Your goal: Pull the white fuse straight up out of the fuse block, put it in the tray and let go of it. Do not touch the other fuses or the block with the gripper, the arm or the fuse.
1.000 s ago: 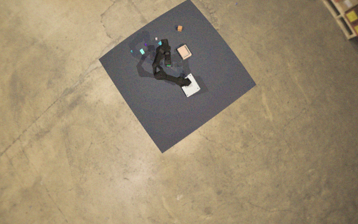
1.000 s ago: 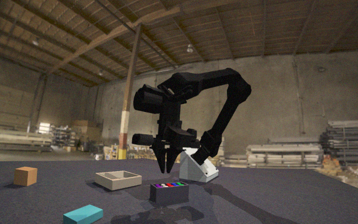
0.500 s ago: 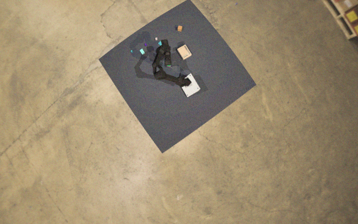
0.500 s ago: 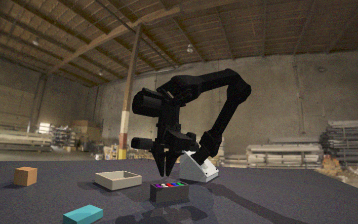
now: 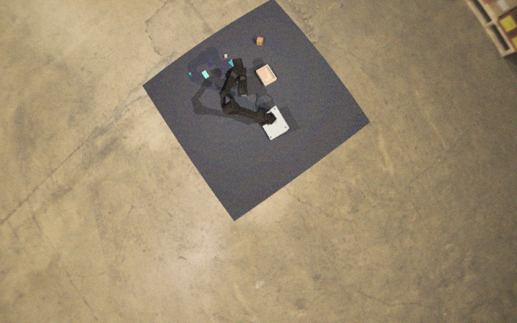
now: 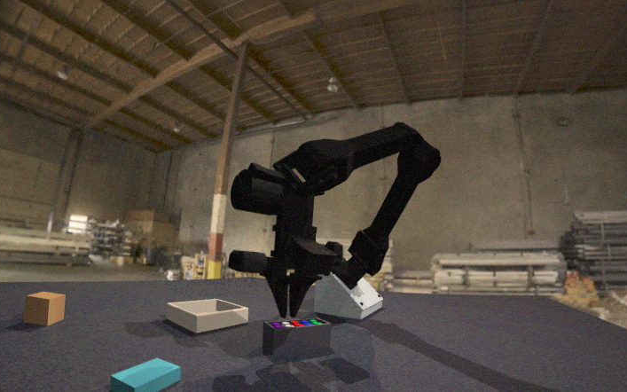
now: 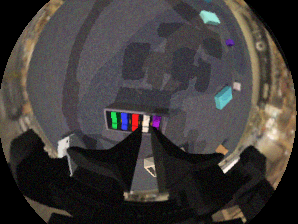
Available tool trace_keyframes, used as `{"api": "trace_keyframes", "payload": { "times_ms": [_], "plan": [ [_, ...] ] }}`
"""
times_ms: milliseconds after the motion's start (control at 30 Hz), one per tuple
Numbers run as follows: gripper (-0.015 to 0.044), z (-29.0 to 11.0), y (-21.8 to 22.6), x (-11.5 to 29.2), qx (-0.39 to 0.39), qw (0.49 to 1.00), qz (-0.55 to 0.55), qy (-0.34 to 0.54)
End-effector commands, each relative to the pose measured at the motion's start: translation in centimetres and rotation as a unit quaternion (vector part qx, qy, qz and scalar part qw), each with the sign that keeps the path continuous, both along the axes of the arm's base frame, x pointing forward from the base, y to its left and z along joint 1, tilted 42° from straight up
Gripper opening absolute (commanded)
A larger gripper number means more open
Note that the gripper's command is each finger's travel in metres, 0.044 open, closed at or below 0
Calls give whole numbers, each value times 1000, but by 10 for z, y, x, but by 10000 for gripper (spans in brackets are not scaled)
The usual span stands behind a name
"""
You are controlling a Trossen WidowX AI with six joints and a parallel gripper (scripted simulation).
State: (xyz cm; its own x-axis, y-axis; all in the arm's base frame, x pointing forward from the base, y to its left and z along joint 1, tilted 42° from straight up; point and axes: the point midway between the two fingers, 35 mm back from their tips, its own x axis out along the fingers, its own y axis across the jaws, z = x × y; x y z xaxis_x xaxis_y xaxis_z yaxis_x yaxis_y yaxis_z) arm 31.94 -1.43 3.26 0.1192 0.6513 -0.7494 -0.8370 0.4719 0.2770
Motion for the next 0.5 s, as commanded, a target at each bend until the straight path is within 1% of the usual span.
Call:
{"api": "trace_keyframes", "payload": {
  "times_ms": [0, 467],
  "plan": [
    [61, -4, 5, 0, 4, 1000, -2, 3],
    [61, -5, 6, 0, 4, 1000, -2, 3]
  ]
}}
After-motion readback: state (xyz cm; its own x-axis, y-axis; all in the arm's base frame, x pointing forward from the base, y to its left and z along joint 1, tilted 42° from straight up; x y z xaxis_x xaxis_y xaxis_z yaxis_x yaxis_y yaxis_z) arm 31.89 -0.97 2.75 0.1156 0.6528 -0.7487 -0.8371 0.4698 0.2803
